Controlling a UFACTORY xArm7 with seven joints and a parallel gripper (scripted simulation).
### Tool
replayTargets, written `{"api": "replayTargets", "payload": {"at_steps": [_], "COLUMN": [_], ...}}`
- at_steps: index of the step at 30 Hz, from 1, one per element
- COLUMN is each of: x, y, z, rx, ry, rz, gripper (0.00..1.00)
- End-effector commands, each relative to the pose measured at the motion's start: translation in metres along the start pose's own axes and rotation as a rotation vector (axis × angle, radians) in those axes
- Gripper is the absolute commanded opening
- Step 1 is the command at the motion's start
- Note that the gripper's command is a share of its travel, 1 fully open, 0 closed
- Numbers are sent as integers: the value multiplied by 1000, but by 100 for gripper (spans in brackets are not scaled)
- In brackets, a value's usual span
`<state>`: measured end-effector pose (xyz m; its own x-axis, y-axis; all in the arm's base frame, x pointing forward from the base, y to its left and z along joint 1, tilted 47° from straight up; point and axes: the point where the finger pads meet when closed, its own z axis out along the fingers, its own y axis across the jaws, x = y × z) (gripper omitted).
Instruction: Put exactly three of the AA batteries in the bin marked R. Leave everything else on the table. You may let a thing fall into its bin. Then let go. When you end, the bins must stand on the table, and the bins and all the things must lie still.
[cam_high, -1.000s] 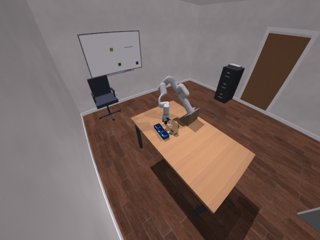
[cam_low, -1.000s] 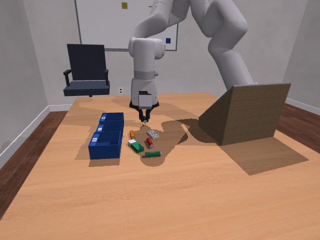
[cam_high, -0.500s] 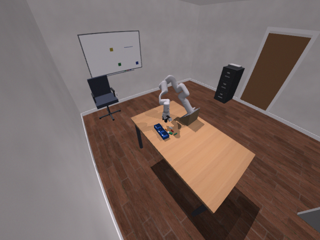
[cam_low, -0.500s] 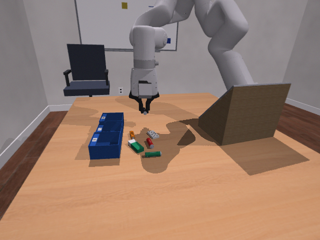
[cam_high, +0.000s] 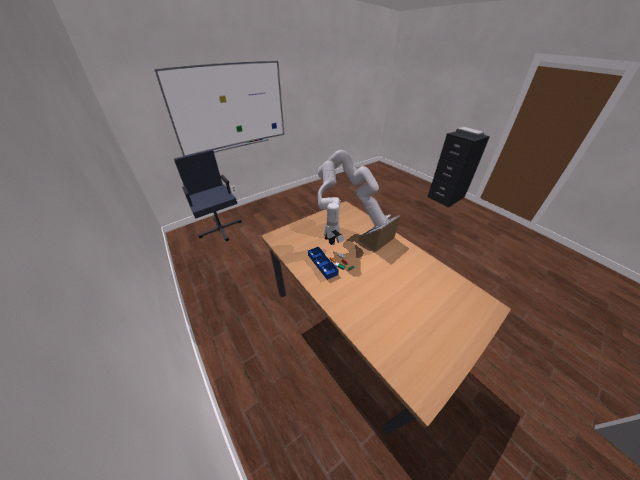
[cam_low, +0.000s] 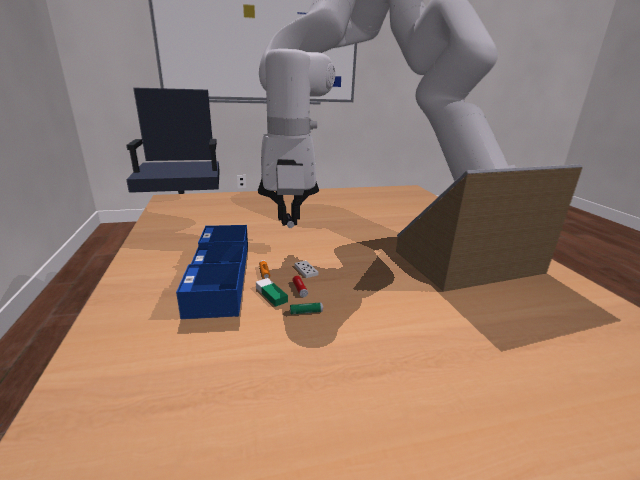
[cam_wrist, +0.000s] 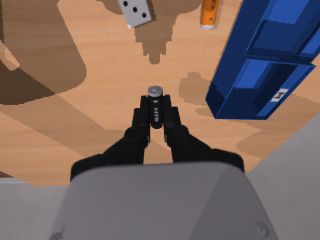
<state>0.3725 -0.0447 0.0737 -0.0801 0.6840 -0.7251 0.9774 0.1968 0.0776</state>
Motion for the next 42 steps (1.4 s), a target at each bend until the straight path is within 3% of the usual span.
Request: {"api": "replayTargets", "payload": {"at_steps": [1,5,12,27,34,36,42], "x": [1,1,24,94,104,113,141], "y": [1,1,20,77,85,93,115], "z": [-8,-8,-8,-8,-8,-9,-9], "rx": [-4,-4,-5,-5,-5,-5,-5], "ry": [1,1,2,3,3,3,3], "rz": [0,0,0,0,0,87,87], "gripper": [0,0,0,0,0,0,0]}}
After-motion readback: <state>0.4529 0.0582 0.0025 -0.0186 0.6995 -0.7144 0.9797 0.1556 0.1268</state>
